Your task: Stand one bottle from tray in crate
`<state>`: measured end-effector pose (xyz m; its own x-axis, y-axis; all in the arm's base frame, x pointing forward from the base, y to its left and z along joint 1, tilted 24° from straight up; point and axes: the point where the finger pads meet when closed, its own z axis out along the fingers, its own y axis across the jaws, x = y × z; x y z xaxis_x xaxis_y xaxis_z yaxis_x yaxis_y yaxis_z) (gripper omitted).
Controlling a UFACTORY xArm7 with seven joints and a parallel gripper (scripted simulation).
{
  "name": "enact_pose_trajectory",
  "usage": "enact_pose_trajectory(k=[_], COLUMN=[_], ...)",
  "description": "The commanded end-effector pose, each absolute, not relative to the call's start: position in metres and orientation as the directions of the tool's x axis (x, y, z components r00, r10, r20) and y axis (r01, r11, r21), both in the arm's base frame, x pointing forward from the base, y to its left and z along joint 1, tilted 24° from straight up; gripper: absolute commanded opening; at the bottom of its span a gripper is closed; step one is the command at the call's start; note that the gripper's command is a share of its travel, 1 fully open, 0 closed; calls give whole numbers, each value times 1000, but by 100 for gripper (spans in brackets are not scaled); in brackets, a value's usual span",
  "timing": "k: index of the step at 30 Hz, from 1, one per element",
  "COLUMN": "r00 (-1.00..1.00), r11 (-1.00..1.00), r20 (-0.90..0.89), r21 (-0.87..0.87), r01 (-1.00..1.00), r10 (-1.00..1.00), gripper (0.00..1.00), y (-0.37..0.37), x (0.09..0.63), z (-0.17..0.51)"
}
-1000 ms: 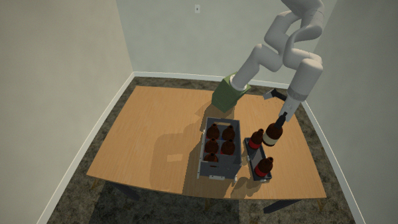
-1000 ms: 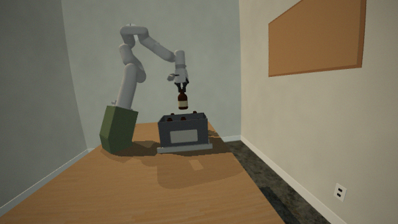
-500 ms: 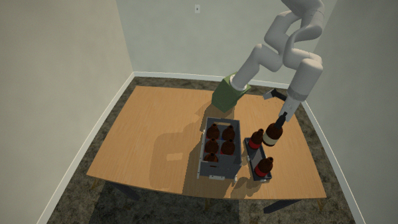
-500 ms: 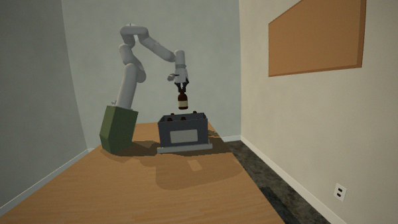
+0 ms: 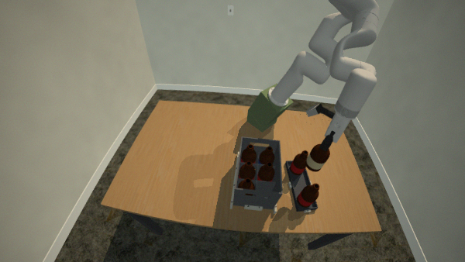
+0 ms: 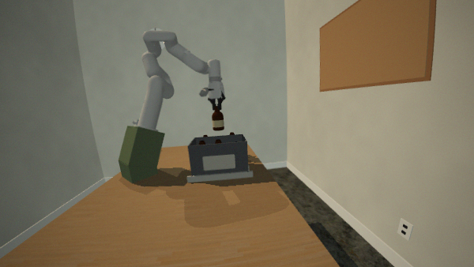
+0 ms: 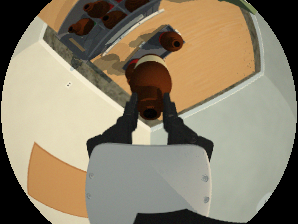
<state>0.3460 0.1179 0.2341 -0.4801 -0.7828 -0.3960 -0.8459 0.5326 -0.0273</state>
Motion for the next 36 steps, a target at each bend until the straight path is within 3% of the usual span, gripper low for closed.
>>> enact_pose_trajectory(k=[1, 36], r00=[-479, -479], r11=[533, 533], r20=[-398, -398], r21=[-30, -30], r01=[-845, -845], r10=[-782, -782], gripper=[0, 0], y=[116, 80], x=[348, 371], z=[235, 228])
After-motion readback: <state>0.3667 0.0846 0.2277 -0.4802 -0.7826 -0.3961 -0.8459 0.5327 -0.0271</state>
